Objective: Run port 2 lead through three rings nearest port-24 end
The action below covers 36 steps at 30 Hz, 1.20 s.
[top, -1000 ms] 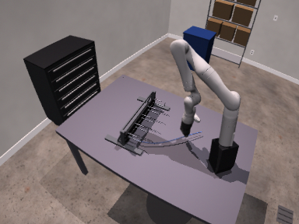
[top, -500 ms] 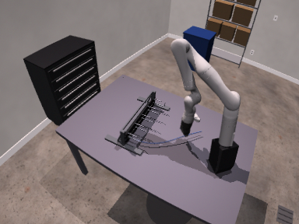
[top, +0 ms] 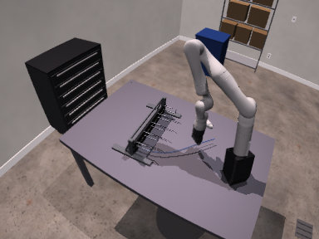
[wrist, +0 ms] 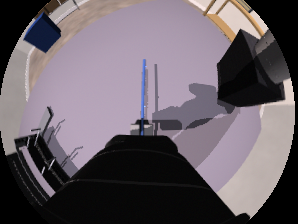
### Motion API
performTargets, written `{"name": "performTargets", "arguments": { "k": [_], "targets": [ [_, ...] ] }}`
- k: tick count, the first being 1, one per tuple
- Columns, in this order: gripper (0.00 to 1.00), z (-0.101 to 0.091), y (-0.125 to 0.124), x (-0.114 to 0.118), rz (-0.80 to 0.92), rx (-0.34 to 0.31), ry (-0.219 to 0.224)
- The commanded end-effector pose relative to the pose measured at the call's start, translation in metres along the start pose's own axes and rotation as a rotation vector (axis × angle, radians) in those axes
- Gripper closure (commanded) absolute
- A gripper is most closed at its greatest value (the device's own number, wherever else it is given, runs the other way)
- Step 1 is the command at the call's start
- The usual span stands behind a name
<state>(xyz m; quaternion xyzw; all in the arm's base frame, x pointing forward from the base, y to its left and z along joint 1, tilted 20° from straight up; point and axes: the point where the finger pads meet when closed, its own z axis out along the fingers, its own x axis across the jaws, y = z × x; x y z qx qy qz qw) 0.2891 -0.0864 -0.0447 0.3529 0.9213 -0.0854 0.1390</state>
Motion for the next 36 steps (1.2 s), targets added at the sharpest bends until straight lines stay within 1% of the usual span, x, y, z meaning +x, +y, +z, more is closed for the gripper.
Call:
{"name": "performTargets", "arguments": {
  "k": [1,5,8,12,19,21,28,36],
  "targets": [
    [1.0,-0.006,0.007,-0.013,-0.013,-0.013,-0.016],
    [1.0,-0.009,0.009,-0.021,-0.035,-0.012,-0.016],
    [1.0,-0.017,0.011,-0.037,-0.074,-0.01,-0.021],
    [1.0,-0.026,0.018,-0.057,-0.131,-0.012,-0.017],
    [1.0,-0.047,0.03,-0.103,-0.251,-0.012,-0.019],
    [1.0,-0.047,0.03,-0.103,-0.251,-0.012,-0.019],
    [1.0,-0.073,0.044,-0.16,-0.398,-0.007,-0.022],
    [1.0,-0.107,0.065,-0.234,-0.596,-0.007,-0.023]
  ]
}}
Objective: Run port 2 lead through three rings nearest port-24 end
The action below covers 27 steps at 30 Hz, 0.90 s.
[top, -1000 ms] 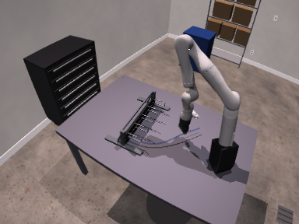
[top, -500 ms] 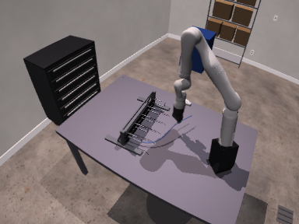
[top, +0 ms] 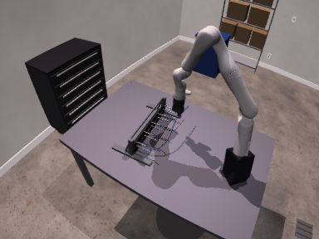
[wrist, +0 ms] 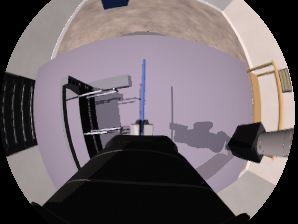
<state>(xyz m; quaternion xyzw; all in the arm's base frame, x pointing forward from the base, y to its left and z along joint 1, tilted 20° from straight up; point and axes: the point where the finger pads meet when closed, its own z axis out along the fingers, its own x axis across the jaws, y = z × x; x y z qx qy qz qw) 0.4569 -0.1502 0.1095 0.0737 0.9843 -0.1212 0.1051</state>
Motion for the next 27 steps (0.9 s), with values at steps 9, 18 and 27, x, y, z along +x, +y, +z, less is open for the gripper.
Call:
{"name": "performTargets", "arguments": {
  "k": [9,18,27],
  "targets": [
    [1.0,-0.029,-0.021,-0.065,-0.118,0.003,-0.031],
    [1.0,-0.036,-0.026,-0.077,-0.152,0.005,-0.03],
    [1.0,-0.036,-0.026,-0.077,-0.153,0.005,-0.03]
  ]
}}
